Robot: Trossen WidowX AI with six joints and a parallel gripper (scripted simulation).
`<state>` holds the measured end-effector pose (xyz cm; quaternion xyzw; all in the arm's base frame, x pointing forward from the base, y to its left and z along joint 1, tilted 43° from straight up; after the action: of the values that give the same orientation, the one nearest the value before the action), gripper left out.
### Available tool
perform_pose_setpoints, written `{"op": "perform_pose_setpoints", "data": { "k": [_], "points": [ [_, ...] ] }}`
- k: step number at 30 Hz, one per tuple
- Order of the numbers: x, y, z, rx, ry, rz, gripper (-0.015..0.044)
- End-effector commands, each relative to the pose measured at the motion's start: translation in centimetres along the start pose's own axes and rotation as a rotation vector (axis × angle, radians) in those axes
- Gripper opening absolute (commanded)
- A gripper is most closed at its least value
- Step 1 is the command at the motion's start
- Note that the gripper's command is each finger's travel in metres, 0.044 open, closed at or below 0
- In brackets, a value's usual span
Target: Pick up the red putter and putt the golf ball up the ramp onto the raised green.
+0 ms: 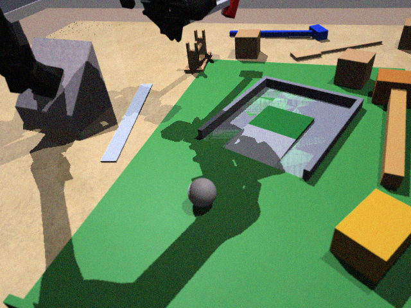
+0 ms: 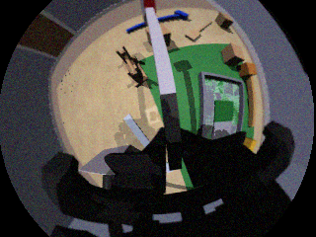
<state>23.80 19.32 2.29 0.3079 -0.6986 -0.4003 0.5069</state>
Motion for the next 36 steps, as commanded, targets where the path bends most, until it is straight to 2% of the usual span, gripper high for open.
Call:
{"op": "perform_pose_setpoints", "data": {
  "k": [1, 19, 36],
  "points": [
    [2.0, 1.1, -1.2, 0.015, -0.138, 0.003, 0.0000],
    [12.7, 4.6, -4.9, 0.098, -0.816, 0.046, 0.0000],
    [23.0, 6.5, -4.7, 0.212, -1.450, 0.078, 0.0000]
  ]
}}
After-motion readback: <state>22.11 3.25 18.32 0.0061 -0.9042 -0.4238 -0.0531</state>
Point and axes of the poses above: the point midway between the two fingers, 35 mm back from their tips, its own y axis back along the fingers, its own z axis across the jaws, x = y × z, the point moved 5 cm from there along y, back along the fingers, and after that the axes turned 9 degrees about -y, right-handed, at the moved point
